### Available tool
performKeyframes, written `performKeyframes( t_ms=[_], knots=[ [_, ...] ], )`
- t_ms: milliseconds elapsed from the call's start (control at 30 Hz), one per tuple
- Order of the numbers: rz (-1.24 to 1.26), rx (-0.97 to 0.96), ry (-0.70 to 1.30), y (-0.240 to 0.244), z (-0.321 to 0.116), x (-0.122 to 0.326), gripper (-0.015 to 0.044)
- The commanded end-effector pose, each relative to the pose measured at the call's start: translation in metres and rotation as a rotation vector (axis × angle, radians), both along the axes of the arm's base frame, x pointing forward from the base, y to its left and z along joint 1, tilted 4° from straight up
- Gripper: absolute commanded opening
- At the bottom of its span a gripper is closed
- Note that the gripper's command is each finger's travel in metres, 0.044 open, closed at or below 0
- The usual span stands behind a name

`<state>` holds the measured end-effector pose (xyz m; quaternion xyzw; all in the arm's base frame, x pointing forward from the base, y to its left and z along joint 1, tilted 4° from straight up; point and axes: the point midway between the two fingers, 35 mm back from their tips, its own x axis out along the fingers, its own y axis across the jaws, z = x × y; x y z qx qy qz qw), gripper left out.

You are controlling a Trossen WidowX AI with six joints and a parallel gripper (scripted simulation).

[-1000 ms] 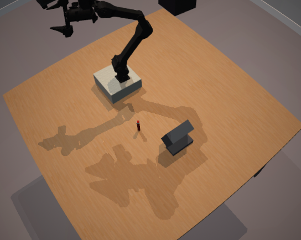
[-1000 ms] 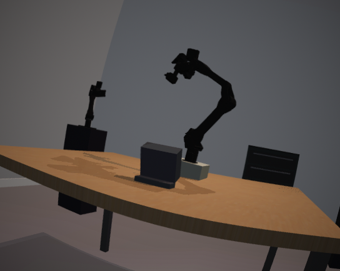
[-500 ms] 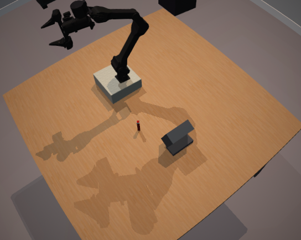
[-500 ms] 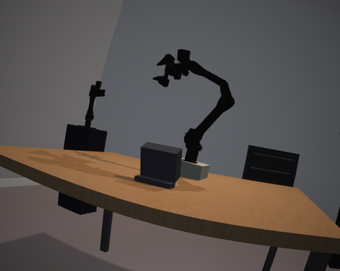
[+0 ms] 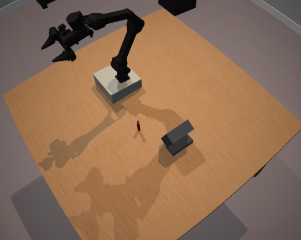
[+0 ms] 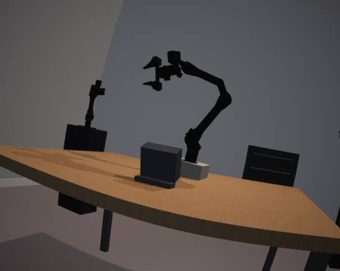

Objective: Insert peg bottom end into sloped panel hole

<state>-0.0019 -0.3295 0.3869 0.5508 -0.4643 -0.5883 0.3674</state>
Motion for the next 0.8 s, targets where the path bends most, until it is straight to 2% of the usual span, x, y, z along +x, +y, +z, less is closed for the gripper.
performKeyframes(
  t_ms=[0,767],
  knots=[
    [0.059,0.033,0.035,-0.003,-0.010,0.015,0.0440],
    [0.485,0.280,0.292,-0.005,-0.090,0.122,0.0440]
  ],
)
